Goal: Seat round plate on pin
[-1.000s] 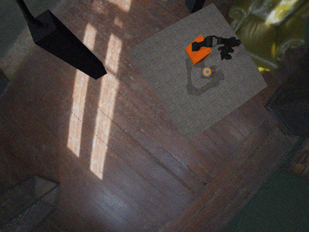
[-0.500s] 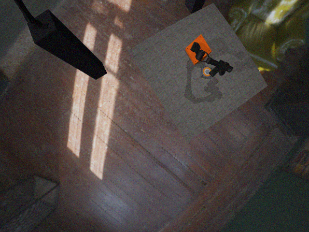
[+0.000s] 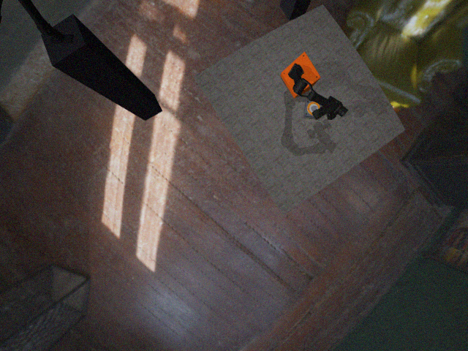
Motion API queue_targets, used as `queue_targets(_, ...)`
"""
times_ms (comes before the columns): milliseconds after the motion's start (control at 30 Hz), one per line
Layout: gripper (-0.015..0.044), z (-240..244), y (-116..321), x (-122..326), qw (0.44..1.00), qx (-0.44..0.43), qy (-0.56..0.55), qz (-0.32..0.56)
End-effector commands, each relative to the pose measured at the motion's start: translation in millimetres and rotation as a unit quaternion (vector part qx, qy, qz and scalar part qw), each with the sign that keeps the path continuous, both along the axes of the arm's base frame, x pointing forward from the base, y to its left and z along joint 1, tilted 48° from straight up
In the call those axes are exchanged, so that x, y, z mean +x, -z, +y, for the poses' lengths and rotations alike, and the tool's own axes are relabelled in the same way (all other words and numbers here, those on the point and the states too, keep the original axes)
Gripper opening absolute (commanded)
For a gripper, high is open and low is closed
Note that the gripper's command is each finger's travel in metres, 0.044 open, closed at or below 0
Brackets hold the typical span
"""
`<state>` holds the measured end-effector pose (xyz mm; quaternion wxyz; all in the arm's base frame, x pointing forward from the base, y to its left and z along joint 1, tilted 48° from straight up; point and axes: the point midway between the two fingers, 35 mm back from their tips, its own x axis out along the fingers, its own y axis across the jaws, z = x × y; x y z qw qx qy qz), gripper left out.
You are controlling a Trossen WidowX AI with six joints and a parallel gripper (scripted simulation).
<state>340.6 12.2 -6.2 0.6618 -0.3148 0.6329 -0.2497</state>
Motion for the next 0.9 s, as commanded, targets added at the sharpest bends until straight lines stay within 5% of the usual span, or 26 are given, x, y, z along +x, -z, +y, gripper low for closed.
queue_targets(0, 0.0, -21.3, 16.5, -4.3, 1.0, -0.005, 0.004, 0.011)
queue_targets(867, 0.0, -16.2, 37.1, -5.3, 1.0, -0.006, 0.005, 0.011)
